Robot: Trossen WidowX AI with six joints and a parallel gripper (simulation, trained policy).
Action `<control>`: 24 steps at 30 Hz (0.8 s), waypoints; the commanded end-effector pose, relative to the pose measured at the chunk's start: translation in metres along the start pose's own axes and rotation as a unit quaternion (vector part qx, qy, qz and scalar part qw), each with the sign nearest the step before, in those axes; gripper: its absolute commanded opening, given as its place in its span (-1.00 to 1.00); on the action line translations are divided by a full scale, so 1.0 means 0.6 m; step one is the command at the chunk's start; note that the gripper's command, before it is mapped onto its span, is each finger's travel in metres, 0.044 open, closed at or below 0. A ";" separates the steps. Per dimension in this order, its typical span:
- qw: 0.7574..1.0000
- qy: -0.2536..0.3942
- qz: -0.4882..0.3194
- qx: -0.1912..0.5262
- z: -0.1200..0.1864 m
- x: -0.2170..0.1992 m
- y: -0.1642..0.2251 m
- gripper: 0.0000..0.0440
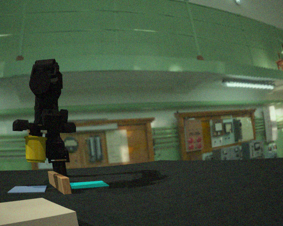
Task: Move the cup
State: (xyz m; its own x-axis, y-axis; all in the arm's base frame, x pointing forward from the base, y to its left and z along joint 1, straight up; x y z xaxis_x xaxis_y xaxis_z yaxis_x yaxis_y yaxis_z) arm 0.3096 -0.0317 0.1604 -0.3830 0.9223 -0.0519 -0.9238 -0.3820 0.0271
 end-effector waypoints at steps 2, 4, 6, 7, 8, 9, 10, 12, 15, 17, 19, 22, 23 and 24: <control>1.000 0.003 0.011 -0.014 0.011 0.021 -0.016 -1.00; 1.000 0.006 0.016 -0.019 0.015 0.030 -0.022 -1.00; 0.999 0.007 0.020 -0.024 0.017 0.039 -0.027 -1.00; 0.999 0.008 0.022 -0.027 0.018 0.043 -0.030 -1.00; 0.999 0.009 0.024 -0.029 0.020 0.048 -0.033 -1.00; 0.999 0.010 0.026 -0.032 0.021 0.053 -0.035 -1.00; 0.999 0.011 0.028 -0.034 0.022 0.057 -0.038 -1.00; 0.999 0.012 0.032 -0.039 0.023 0.067 -0.043 -1.00; 0.998 0.013 0.037 -0.046 0.025 0.083 -0.050 -1.00; 0.998 0.014 0.041 -0.050 0.026 0.093 -0.054 -1.00; 0.997 0.014 0.044 -0.054 0.026 0.104 -0.058 -1.00; 0.997 0.015 0.049 -0.059 0.026 0.121 -0.063 -1.00; 0.997 0.015 0.051 -0.061 0.026 0.127 -0.065 -1.00; 0.997 0.014 0.052 -0.063 0.025 0.133 -0.066 -1.00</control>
State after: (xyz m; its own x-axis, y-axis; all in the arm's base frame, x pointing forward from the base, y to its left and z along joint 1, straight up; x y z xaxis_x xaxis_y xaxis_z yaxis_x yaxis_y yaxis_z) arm 0.3183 0.0466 0.1733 -0.4678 0.8793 -0.0897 -0.8759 -0.4747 -0.0856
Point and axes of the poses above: the point midway between the two fingers, 35 mm back from their tips, its own z axis back along the fingers, its own x axis across the jaws, y = z × x, the point moved 3 cm from there along z, back along the fingers, and after that the axes turned 1 degree about z, right-handed, at the moved point
